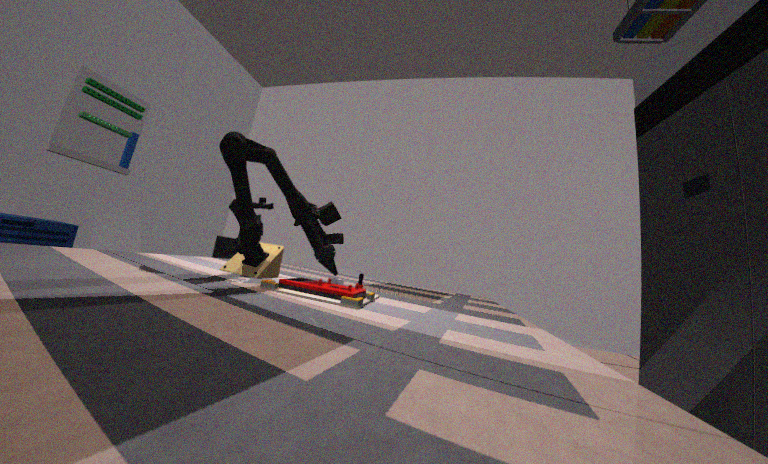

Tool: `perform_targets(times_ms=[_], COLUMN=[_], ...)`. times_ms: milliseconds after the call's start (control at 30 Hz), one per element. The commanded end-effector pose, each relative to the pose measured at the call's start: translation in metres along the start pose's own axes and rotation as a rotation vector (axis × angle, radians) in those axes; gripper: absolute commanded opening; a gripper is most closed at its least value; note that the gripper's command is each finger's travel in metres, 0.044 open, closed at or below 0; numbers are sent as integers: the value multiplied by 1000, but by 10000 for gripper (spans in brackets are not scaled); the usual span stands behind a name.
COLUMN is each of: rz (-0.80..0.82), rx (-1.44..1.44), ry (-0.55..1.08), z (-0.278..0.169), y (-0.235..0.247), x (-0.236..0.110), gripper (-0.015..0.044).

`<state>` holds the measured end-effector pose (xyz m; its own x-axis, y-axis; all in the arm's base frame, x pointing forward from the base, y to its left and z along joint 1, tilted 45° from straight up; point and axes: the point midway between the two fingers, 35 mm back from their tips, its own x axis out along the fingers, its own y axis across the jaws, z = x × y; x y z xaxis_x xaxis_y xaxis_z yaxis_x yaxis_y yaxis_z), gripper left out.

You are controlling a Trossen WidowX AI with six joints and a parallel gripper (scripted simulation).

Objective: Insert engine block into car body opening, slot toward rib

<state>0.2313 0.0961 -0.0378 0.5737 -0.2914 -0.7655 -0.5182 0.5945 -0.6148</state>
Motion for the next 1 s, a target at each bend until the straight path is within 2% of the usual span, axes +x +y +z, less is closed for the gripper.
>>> perform_targets(times_ms=[0,533,967], rz=[19,-14,-21], rx=[6,20,20], ry=[88,619,641], z=[7,28,25], y=[3,-3,-5], x=[4,-7,6], gripper=[440,440,440])
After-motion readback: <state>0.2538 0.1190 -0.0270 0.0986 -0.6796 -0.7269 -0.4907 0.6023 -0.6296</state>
